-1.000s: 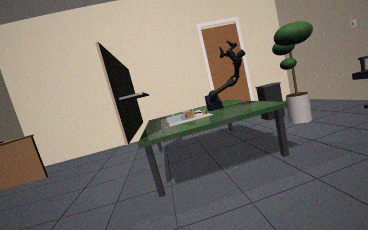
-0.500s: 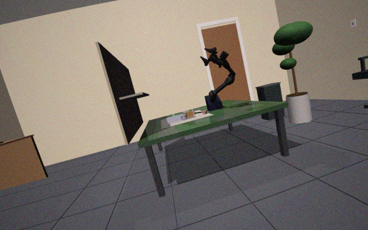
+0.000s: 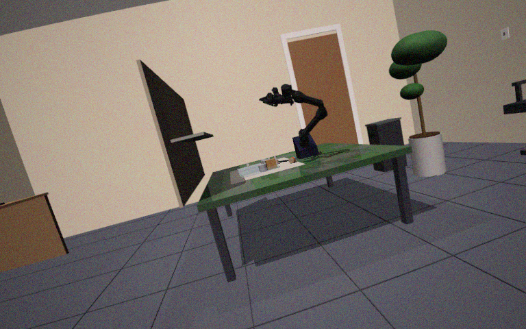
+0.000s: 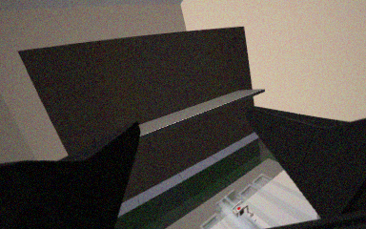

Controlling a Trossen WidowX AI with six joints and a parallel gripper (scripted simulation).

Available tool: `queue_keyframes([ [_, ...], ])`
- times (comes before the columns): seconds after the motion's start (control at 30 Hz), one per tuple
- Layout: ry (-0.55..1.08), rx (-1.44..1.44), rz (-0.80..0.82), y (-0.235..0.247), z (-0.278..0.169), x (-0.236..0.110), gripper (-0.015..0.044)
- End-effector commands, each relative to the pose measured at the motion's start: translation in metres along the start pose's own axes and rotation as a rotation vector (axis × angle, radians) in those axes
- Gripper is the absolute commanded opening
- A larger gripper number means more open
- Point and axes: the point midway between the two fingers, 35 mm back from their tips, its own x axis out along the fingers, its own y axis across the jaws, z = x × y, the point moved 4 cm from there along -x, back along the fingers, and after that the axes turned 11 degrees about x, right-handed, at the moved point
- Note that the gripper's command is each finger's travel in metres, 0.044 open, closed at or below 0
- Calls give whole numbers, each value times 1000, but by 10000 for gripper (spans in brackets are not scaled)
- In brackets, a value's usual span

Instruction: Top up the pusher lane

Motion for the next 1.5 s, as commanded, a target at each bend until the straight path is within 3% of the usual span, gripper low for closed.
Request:
queue_keyframes([
  [0.0, 158, -185, -144, -39, -31, 48, 440],
  [0.23, 468, -426, -319, -112, -79, 103, 440],
  [0.47, 870, -601, -411, -201, -126, 129, 440],
  [0.67, 1267, -642, -377, -279, -167, 125, 440],
  [0.9, 1708, -478, -143, -354, -214, 89, 440],
  [1.0, 1772, -413, -74, -366, -222, 78, 440],
  [1.37, 1774, -410, -71, -364, -223, 78, 440],
  [1.47, 1774, -410, -70, -371, -244, 74, 440],
])
